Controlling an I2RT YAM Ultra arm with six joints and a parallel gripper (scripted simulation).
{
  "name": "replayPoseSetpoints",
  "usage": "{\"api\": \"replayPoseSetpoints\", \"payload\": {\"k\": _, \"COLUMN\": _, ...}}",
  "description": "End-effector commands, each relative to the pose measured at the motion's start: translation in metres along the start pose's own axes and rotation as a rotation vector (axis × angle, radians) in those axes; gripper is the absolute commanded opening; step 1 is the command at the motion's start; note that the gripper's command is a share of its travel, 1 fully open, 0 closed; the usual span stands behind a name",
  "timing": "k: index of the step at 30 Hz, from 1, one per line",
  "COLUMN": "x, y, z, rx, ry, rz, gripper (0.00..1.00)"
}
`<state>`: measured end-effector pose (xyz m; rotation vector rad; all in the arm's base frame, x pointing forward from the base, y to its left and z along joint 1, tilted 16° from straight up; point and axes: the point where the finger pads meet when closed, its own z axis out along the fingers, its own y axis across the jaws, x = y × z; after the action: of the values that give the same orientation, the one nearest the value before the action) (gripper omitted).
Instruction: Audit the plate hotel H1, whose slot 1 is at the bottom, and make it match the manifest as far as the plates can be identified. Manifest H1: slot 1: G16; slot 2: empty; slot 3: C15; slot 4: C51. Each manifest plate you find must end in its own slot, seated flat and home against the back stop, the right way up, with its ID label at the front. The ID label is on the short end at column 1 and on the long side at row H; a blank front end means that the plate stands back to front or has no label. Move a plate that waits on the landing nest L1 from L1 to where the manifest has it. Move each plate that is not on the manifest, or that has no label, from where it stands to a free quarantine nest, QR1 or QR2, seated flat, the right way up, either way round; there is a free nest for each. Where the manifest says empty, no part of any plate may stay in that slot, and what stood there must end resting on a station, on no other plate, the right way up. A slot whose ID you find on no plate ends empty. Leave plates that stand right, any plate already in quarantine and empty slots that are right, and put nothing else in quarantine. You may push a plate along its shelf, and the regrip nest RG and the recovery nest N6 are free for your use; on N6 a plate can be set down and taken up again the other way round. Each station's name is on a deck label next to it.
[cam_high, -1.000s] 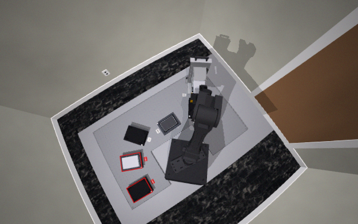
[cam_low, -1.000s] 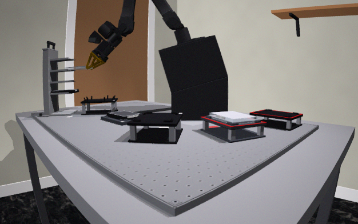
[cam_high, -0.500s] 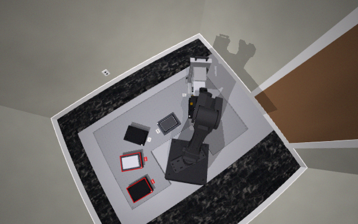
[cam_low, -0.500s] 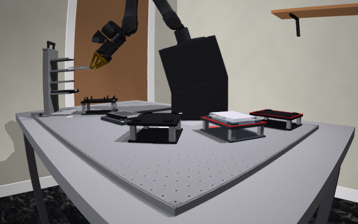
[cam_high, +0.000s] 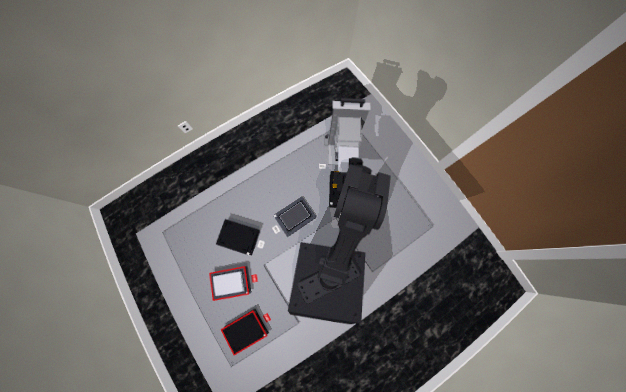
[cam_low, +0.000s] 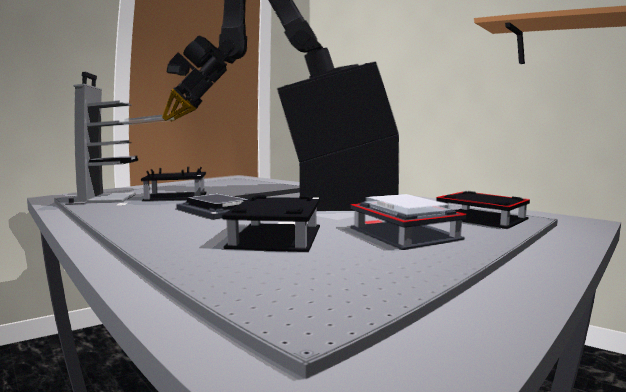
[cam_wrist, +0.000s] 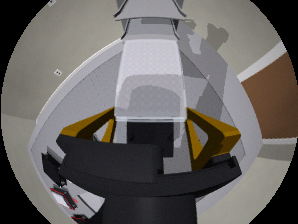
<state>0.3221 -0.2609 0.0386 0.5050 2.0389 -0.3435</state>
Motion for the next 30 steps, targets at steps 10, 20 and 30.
{"api": "replayPoseSetpoints", "payload": {"k": 10, "x": 0.002, "y": 0.000, "z": -0.010, "rx": -0.003, "ry": -0.021, "rz": -0.006, "gripper": 0.86}}
{"api": "replayPoseSetpoints", "payload": {"k": 20, "x": 0.012, "y": 0.000, "z": -0.020, "rx": -0.003, "ry": -0.021, "rz": -0.006, "gripper": 0.86}}
{"api": "replayPoseSetpoints", "payload": {"k": 30, "x": 0.020, "y": 0.000, "z": -0.027, "rx": -0.003, "ry": -0.020, "rz": -0.006, "gripper": 0.86}}
